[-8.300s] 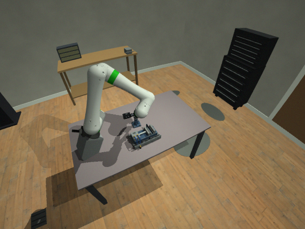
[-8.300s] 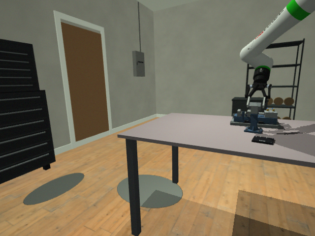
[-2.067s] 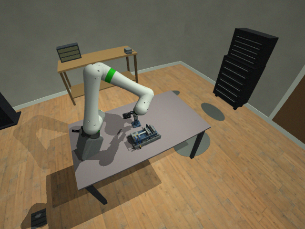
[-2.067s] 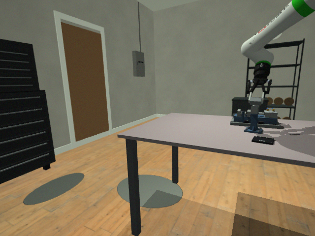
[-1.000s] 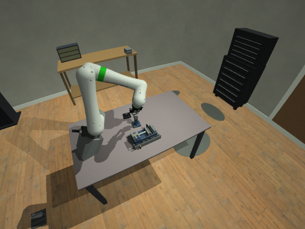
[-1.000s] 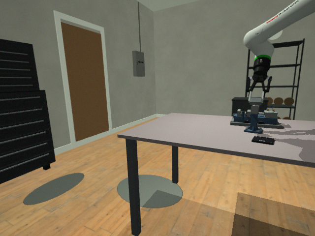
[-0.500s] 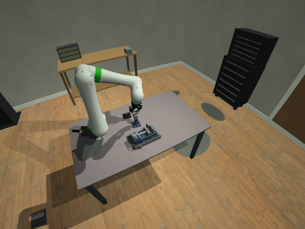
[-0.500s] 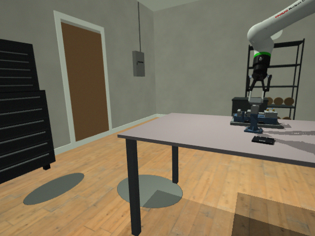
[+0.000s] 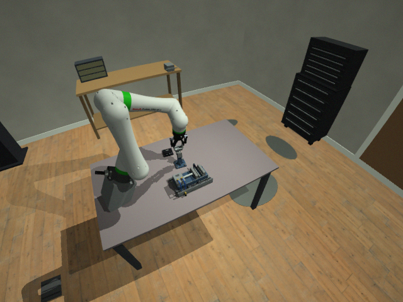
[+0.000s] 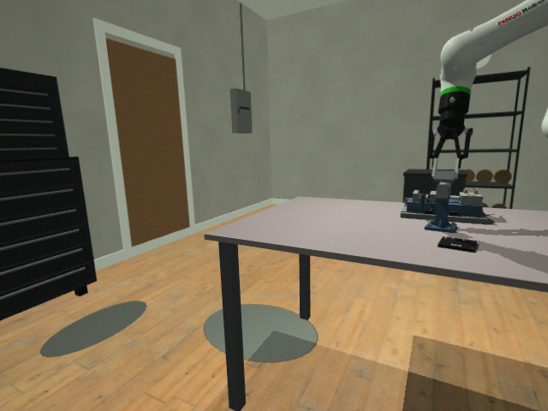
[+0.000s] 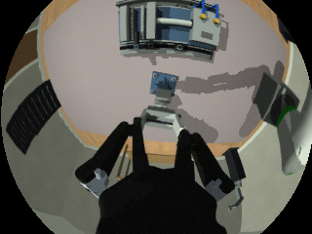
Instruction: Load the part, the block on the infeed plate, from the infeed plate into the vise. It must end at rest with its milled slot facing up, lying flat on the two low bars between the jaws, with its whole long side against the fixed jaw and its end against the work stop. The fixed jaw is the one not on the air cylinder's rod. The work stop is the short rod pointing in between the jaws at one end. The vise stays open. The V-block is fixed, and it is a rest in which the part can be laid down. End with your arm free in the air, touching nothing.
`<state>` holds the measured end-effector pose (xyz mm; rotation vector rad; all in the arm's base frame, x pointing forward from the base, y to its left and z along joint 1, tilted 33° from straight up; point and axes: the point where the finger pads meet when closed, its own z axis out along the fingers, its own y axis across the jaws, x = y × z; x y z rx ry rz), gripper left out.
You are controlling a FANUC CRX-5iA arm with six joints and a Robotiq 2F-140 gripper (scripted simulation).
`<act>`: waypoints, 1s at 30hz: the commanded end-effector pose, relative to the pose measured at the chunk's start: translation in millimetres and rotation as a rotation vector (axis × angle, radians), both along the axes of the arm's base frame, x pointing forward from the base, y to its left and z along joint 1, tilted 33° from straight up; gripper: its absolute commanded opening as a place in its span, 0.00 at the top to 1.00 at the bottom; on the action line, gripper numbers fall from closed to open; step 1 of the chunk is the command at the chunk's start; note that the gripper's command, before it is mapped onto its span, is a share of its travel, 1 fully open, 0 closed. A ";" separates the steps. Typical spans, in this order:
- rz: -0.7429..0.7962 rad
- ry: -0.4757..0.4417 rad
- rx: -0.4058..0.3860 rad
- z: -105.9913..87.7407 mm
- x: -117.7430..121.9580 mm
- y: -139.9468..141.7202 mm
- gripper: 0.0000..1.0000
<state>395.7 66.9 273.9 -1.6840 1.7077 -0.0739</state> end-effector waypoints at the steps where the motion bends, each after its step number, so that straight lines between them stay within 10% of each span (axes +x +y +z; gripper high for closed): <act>1: -0.028 0.008 -0.040 -0.4 -0.7 0.7 1.00; 30: -0.137 0.038 -0.221 1.8 -0.6 6.1 1.00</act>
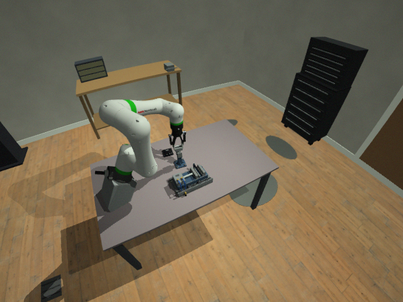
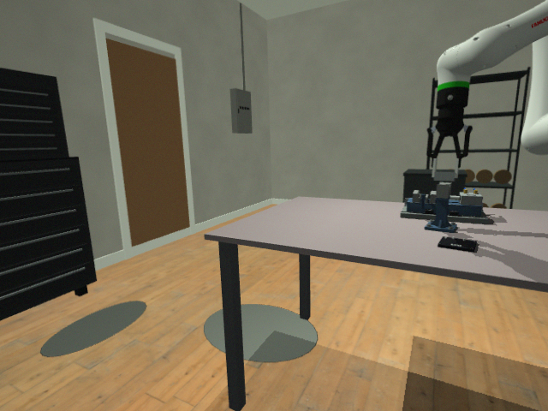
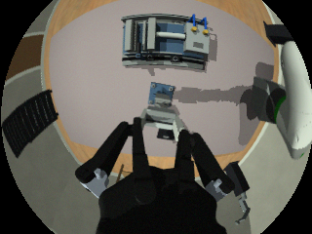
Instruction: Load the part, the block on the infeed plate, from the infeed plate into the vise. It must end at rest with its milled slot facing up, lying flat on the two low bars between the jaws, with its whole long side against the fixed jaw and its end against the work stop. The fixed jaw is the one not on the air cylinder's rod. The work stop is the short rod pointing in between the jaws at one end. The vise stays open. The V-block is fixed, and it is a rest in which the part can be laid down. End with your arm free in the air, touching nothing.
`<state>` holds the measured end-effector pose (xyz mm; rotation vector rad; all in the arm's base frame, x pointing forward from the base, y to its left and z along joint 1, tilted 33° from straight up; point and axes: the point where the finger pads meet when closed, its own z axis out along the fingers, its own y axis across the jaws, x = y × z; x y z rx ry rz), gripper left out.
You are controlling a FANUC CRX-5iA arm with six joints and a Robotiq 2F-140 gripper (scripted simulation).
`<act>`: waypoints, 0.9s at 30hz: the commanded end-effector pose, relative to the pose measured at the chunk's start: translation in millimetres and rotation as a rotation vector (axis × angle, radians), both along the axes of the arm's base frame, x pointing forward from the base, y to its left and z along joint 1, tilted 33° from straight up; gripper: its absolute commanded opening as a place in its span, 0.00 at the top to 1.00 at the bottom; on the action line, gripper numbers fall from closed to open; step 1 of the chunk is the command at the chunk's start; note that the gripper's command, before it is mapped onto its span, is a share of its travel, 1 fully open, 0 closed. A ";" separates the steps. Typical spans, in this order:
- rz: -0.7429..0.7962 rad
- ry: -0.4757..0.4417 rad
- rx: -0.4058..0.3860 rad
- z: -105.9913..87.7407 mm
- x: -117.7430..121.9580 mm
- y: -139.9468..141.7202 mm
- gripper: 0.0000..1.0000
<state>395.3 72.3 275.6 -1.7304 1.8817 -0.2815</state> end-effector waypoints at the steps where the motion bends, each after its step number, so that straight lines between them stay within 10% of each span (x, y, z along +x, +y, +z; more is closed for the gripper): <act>1: -0.019 0.003 -0.027 0.0 -0.3 0.8 1.00; 27: -0.062 0.014 -0.099 0.7 -0.1 3.0 1.00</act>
